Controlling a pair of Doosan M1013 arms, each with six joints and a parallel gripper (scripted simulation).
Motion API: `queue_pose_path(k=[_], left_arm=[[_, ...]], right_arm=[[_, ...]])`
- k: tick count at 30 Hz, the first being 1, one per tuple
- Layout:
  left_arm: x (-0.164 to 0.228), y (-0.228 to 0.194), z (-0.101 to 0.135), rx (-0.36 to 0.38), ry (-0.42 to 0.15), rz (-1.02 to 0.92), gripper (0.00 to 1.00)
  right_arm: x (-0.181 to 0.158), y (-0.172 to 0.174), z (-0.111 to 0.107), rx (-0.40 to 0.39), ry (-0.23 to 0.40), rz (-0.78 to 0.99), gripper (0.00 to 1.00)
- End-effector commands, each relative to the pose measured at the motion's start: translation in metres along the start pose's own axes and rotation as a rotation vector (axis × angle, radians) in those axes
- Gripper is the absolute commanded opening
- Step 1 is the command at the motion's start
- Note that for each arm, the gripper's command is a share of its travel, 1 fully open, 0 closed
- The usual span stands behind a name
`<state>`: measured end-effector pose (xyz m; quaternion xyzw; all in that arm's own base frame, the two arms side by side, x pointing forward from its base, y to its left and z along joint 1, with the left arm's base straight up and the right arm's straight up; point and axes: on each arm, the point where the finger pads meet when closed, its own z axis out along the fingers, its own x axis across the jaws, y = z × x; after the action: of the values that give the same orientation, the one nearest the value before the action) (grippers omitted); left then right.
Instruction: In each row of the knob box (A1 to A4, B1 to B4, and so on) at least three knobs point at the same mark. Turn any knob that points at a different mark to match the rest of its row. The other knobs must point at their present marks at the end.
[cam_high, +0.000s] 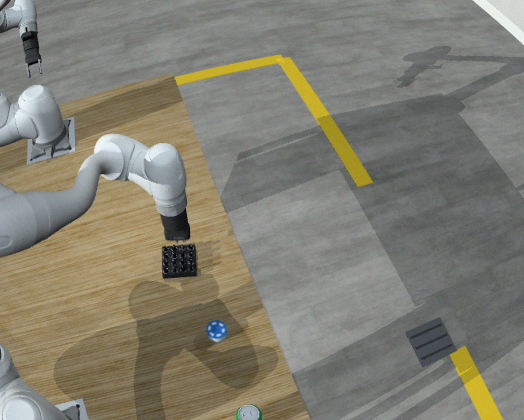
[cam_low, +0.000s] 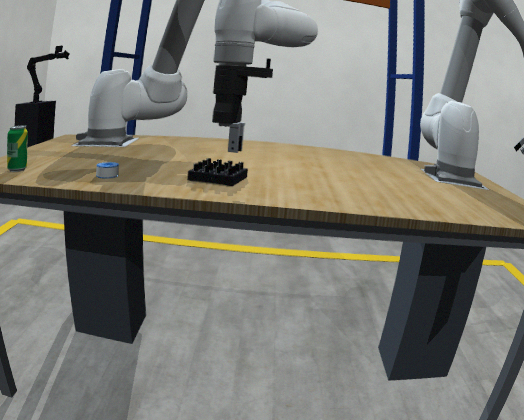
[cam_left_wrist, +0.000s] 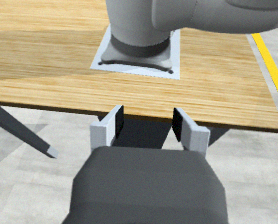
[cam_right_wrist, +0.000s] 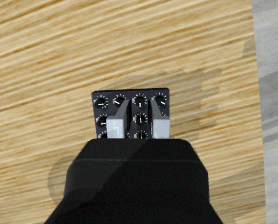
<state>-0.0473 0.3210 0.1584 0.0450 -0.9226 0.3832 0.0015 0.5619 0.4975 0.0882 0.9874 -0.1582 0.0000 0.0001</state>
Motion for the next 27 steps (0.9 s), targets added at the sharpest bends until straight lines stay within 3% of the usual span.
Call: queue_pose_path(k=[1,27], left_arm=[[0.0,0.0,-0.001,-0.001,0.0,0.0,1.0],[0.0,0.0,-0.001,-0.001,0.0,0.0,1.0]], right_arm=[[0.0,0.0,0.002,0.001,0.0,0.0,0.46],[0.0,-0.001,0.025,0.001,0.0,0.0,0.46]])
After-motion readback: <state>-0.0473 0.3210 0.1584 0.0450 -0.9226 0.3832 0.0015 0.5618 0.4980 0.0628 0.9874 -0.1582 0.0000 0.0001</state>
